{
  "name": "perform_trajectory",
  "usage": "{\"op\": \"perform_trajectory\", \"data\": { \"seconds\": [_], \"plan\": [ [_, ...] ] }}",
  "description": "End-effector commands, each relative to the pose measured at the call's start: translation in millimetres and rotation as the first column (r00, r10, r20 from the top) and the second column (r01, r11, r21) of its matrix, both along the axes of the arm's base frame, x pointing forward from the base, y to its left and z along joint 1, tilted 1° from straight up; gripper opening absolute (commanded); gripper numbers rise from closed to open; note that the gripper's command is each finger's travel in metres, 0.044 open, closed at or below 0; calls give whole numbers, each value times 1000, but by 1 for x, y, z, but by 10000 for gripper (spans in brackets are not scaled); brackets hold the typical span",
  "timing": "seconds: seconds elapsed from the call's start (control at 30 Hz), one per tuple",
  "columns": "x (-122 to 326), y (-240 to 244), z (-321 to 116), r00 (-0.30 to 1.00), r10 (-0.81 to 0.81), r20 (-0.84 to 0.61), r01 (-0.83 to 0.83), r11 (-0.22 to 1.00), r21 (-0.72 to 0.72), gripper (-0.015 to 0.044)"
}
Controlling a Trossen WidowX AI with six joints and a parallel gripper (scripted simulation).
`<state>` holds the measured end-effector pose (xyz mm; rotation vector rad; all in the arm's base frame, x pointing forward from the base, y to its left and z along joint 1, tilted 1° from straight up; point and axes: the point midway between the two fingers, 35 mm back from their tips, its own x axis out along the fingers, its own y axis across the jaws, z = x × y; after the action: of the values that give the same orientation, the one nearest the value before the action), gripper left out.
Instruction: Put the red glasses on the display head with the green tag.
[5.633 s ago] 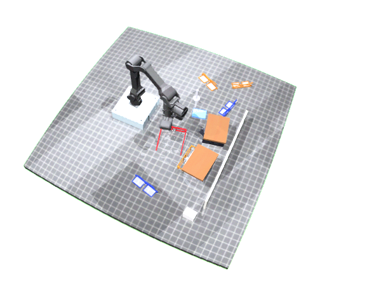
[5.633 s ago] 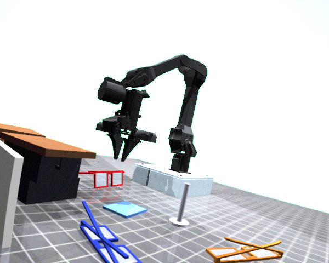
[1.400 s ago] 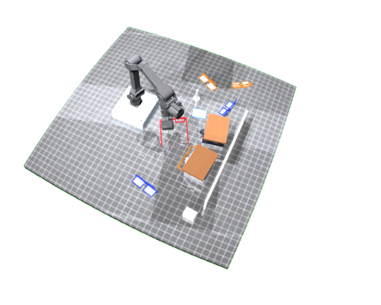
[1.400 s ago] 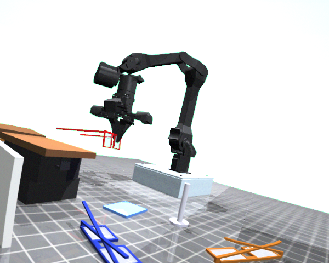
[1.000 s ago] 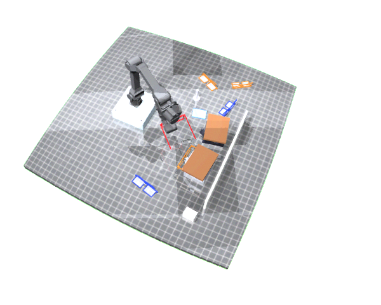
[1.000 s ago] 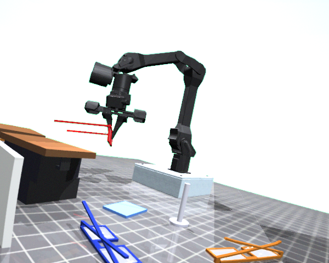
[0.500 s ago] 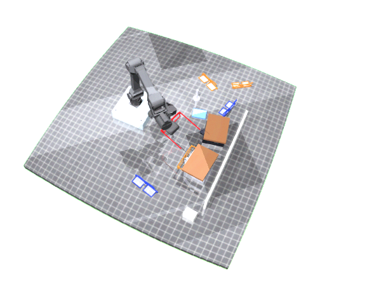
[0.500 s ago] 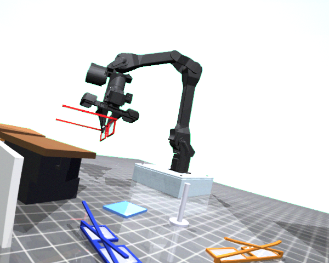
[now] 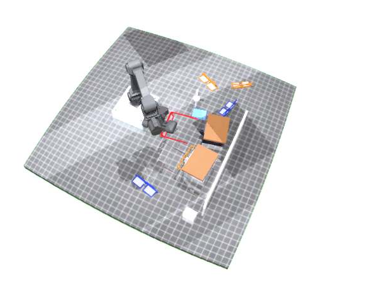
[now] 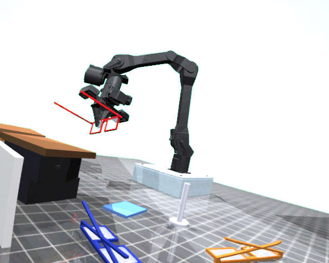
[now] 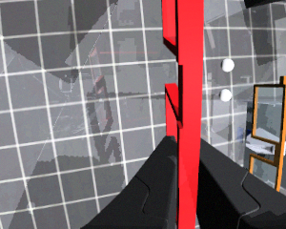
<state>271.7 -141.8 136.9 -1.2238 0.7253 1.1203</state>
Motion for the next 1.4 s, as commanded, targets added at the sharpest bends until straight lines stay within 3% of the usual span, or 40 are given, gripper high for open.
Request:
{"op": "perform_trajectory", "data": {
  "seconds": [0.0,0.57,1.37],
  "plan": [
    [2,-8,4,995,77,55,-76,997,-20,0],
    [-2,-49,21,861,433,269,-376,896,-238,0],
    [-2,-42,17,886,399,235,-355,911,-208,0]
  ]
}}
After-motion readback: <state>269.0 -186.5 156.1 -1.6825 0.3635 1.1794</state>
